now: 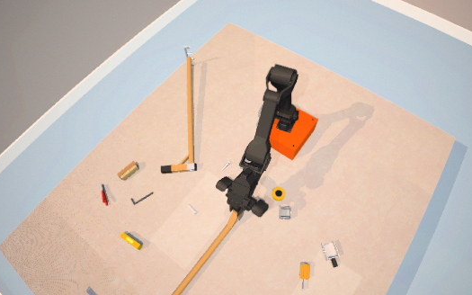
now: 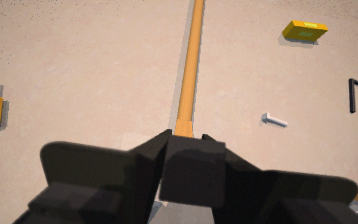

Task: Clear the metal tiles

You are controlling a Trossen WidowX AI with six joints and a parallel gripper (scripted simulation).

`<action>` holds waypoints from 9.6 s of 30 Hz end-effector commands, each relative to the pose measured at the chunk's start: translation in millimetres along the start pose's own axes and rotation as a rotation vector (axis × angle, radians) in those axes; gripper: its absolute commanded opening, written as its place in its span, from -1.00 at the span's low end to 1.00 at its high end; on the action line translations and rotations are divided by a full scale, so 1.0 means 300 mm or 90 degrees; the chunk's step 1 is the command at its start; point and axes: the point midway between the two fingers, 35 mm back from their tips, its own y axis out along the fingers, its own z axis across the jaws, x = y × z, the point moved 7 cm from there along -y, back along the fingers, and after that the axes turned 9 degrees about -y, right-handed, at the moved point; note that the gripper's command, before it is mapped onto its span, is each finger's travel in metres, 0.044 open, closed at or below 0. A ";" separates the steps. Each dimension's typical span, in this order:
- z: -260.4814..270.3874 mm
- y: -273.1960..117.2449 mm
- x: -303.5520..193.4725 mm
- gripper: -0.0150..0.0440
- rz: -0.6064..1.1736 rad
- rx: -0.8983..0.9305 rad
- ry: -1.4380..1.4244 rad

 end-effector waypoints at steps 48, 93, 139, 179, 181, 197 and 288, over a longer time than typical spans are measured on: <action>-0.009 0.150 0.219 -0.49 -0.007 0.002 -0.001; -0.051 0.282 0.375 -0.49 -0.010 0.001 -0.002; -0.028 0.198 0.305 -0.49 -0.009 0.000 -0.001; 0.010 0.064 0.168 -0.49 -0.008 0.001 -0.001; 0.012 0.058 0.160 -0.49 -0.008 0.001 -0.001; 0.026 0.009 0.095 -0.49 -0.008 0.001 -0.001; -0.101 -0.144 -0.199 -0.49 0.002 -0.004 0.001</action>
